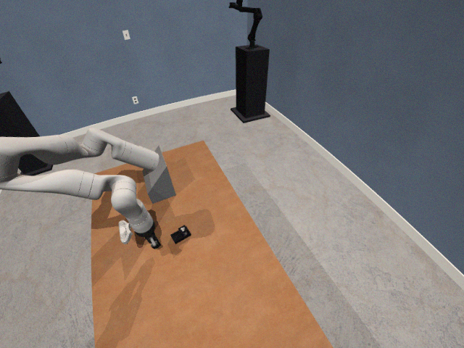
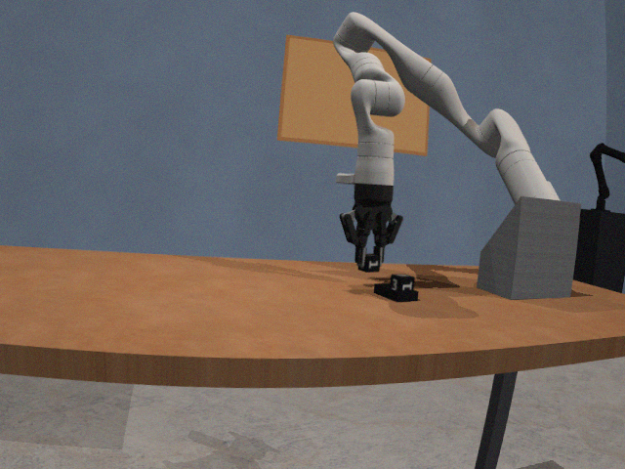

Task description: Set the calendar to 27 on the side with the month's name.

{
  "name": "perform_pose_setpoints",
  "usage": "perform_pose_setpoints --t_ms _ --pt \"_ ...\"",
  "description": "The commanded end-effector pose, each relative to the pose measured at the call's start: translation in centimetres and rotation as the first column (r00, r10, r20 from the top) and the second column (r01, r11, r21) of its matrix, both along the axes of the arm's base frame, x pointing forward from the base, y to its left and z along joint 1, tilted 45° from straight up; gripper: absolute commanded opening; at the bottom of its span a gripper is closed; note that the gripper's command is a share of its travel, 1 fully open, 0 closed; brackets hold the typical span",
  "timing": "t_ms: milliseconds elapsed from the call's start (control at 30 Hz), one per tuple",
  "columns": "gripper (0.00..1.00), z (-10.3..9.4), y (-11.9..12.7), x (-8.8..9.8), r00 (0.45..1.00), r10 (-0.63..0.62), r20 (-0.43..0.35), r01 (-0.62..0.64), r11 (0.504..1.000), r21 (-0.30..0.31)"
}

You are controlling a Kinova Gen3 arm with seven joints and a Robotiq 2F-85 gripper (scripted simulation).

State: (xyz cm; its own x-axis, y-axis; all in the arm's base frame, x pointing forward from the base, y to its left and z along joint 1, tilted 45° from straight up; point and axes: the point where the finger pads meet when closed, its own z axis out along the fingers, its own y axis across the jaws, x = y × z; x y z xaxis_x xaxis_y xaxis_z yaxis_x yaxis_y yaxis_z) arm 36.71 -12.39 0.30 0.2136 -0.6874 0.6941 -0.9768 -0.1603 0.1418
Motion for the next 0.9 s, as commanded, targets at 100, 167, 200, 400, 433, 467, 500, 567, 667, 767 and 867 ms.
perform_pose_setpoints --t_ms 100,167,200,400,433,467,500,567,667,767,867 --pt "0.28 2.9 3.0 0.7 1.0 0.013 0.021 -0.014 1.0 0.007" --pt "0.28 3.7 3.7 0.6 1.0 0.013 0.021 -0.014 1.0 0.007" --pt "0.28 4.1 4.1 0.6 1.0 0.013 0.021 -0.014 1.0 0.007" --pt "0.28 4.9 4.9 0.6 1.0 0.013 0.021 -0.014 1.0 0.007" --pt "0.28 5.0 5.0 0.6 1.0 0.013 0.021 -0.014 1.0 0.007" --pt "0.28 5.1 5.1 0.6 1.0 0.013 0.021 -0.014 1.0 0.007" --pt "0.28 5.1 5.1 0.6 1.0 0.013 0.021 -0.014 1.0 0.007" --pt "0.28 5.1 5.1 0.6 1.0 0.013 0.021 -0.014 1.0 0.007" --pt "0.28 5.1 5.1 0.6 1.0 0.013 0.021 -0.014 1.0 0.007" --pt "0.28 5.0 5.2 0.5 1.0 0.013 0.021 -0.014 1.0 0.007" --pt "0.28 4.8 5.5 0.5 1.0 0.013 0.021 -0.013 1.0 0.007"
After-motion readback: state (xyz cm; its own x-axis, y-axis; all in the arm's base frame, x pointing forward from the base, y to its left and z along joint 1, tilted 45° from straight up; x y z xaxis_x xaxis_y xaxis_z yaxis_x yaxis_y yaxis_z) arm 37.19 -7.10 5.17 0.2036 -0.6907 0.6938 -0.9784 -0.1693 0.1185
